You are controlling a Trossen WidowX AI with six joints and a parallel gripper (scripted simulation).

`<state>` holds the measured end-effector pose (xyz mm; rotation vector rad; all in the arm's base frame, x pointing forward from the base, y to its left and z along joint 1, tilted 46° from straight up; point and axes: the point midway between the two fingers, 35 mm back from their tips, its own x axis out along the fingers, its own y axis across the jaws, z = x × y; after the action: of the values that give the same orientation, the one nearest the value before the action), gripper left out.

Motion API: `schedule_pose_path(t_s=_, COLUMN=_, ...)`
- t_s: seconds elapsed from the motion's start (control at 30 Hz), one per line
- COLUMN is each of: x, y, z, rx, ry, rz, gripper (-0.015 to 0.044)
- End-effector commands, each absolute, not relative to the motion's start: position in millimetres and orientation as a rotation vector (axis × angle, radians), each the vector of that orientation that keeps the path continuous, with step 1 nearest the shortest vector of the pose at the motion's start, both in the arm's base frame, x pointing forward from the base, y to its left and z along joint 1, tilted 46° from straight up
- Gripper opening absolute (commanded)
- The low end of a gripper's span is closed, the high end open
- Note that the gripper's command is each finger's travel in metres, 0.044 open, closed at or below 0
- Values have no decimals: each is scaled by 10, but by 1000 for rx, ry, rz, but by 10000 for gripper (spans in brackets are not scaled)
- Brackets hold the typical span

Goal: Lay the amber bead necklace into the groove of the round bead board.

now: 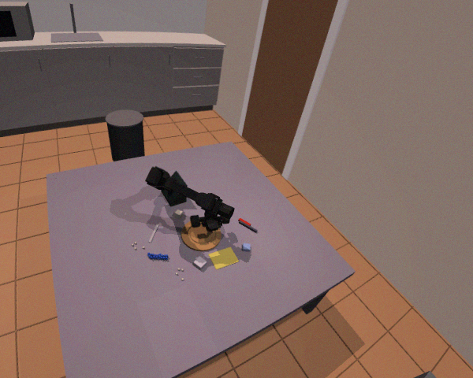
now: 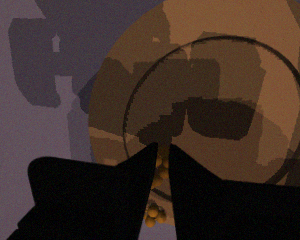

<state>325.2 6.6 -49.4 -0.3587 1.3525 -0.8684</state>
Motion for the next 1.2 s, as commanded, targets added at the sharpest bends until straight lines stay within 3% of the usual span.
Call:
schedule_pose_path(t_s=0.0, x=3261, y=138, z=-430, rx=-355, ry=1349, rz=-868, gripper=0)
schedule_pose_path(t_s=1.17, x=3228, y=-140, z=-144, rx=-363, ry=1351, rz=-868, gripper=0)
